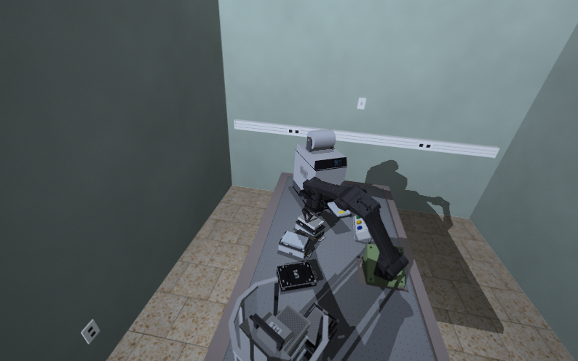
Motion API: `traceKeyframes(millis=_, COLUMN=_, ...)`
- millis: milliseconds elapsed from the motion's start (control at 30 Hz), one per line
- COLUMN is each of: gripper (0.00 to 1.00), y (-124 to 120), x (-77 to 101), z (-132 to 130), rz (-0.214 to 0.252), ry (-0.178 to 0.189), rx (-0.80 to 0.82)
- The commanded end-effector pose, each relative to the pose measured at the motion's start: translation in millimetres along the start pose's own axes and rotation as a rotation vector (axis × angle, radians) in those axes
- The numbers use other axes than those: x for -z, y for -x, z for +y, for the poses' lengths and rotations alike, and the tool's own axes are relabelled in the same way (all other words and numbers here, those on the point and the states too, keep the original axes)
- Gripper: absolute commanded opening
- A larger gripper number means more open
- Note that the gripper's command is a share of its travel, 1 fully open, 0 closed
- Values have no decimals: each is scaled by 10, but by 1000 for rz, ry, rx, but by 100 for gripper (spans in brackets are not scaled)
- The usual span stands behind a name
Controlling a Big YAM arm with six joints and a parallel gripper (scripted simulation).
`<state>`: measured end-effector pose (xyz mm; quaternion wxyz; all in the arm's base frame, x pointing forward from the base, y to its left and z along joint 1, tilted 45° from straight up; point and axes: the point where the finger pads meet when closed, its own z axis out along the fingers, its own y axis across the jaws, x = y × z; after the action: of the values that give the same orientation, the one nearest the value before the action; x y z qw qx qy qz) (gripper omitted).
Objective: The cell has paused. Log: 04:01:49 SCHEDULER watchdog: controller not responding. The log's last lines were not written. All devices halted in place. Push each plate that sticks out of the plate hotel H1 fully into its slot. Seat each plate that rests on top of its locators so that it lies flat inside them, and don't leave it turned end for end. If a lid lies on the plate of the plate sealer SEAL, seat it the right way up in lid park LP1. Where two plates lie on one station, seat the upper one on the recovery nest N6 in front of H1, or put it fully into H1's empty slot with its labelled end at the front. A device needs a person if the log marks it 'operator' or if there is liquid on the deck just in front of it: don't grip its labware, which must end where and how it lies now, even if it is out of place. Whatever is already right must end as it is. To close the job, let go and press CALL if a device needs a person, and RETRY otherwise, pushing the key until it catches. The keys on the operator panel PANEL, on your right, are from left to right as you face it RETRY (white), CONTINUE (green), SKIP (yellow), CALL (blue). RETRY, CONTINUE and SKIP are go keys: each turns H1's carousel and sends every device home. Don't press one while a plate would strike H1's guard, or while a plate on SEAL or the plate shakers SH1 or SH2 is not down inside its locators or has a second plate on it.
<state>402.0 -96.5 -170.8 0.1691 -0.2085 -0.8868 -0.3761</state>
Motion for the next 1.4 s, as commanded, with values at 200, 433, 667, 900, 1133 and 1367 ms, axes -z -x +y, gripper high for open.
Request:
traceKeyframes(millis=200, gripper=82, y=-33, x=-169, z=22, rz=32, ry=-4, rx=-11)
traceKeyframes(millis=433, gripper=82, y=-29, x=-167, z=23, rz=31, ry=-4, rx=-10)
traceKeyframes(millis=667, gripper=82, y=-21, x=-162, z=26, rz=30, ry=-4, rx=-10)
traceKeyframes(millis=900, gripper=82, y=-12, x=-157, z=29, rz=29, ry=-5, rx=-8)
traceKeyframes(millis=1133, gripper=82, y=-5, x=-152, z=31, rz=28, ry=-5, rx=-8)
traceKeyframes(millis=1367, gripper=82, y=-4, x=-164, z=26, rz=25, ry=-5, rx=-6)
